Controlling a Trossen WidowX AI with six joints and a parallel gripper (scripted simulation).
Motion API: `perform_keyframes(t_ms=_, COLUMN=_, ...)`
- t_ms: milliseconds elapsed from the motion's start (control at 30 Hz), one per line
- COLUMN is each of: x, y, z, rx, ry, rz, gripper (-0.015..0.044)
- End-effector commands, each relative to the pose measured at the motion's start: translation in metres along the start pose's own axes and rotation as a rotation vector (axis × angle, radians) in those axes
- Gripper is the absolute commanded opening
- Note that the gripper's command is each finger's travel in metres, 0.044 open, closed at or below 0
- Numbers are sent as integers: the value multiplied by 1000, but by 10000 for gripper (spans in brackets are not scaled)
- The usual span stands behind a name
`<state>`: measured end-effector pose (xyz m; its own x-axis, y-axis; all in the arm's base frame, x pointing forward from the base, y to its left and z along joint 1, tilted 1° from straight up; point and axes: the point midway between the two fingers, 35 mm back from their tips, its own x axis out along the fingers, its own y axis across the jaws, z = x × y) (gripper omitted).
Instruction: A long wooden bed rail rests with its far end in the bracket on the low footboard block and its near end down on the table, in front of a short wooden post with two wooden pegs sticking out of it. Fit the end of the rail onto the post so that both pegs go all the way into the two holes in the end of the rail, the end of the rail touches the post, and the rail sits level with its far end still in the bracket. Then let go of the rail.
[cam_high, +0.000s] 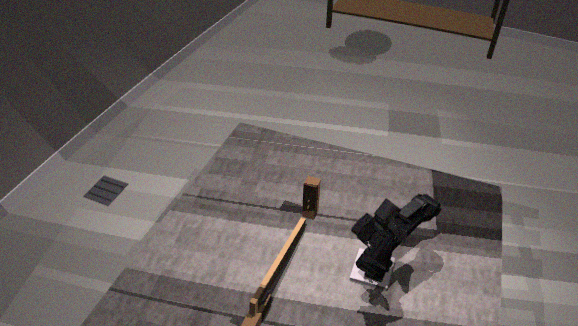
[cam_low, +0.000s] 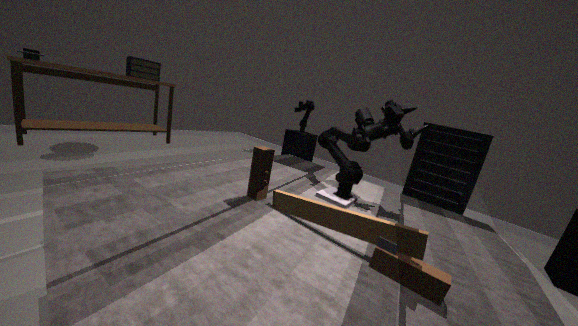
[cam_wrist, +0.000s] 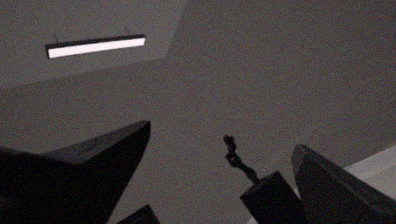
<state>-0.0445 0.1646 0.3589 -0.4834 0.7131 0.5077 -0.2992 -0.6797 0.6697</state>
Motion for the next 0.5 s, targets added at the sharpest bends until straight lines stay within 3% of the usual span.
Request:
perform_keyframes(t_ms=0, x=1, y=-2, z=2, rx=-8, ry=-7, rz=-9, gripper=426)
perform_keyframes(t_ms=200, x=4, y=-58, z=73, rx=-278, ry=-174, rz=-342, gripper=440)
perform_keyframes(t_ms=467, x=-40, y=-131, z=150, rx=-585, ry=-199, rz=-862, gripper=440)
